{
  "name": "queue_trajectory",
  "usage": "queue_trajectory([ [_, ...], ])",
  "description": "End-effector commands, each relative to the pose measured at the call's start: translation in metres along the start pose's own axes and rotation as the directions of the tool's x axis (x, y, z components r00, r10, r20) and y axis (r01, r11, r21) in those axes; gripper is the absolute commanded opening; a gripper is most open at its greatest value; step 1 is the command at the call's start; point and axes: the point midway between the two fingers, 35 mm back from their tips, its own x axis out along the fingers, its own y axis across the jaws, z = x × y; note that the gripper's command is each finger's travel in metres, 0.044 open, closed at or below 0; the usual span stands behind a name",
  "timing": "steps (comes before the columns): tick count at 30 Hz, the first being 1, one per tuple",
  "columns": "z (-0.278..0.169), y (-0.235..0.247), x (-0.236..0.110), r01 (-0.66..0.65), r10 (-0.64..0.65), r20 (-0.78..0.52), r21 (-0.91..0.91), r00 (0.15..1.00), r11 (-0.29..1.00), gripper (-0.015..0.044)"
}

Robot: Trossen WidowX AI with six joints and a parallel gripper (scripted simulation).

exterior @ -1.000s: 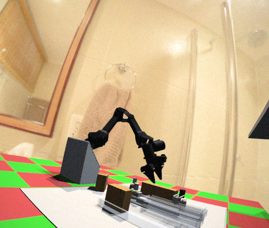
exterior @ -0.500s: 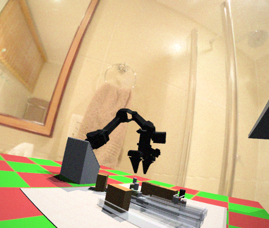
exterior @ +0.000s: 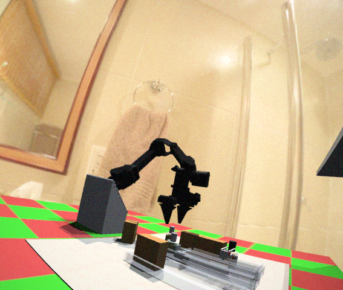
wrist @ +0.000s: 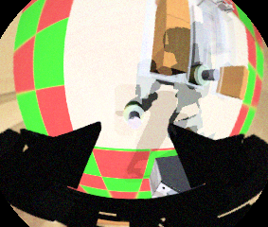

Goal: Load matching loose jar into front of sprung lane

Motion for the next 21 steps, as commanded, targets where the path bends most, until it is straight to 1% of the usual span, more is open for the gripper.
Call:
queue_trajectory([
  [1,-0.002,0.0,0.007,-0.007,0.007,-0.002,0.008,1.0,1.0,0.044],
  [5,-0.002,0.0,0.02,-0.008,0.008,-0.002,0.008,1.0,1.0,0.044],
  [10,-0.002,0.0,0.023,-0.008,0.008,-0.002,0.008,1.0,1.0,0.044],
  [21,-0.001,0.0,0.04,-0.008,0.008,-0.003,0.008,1.0,1.0,0.044],
])
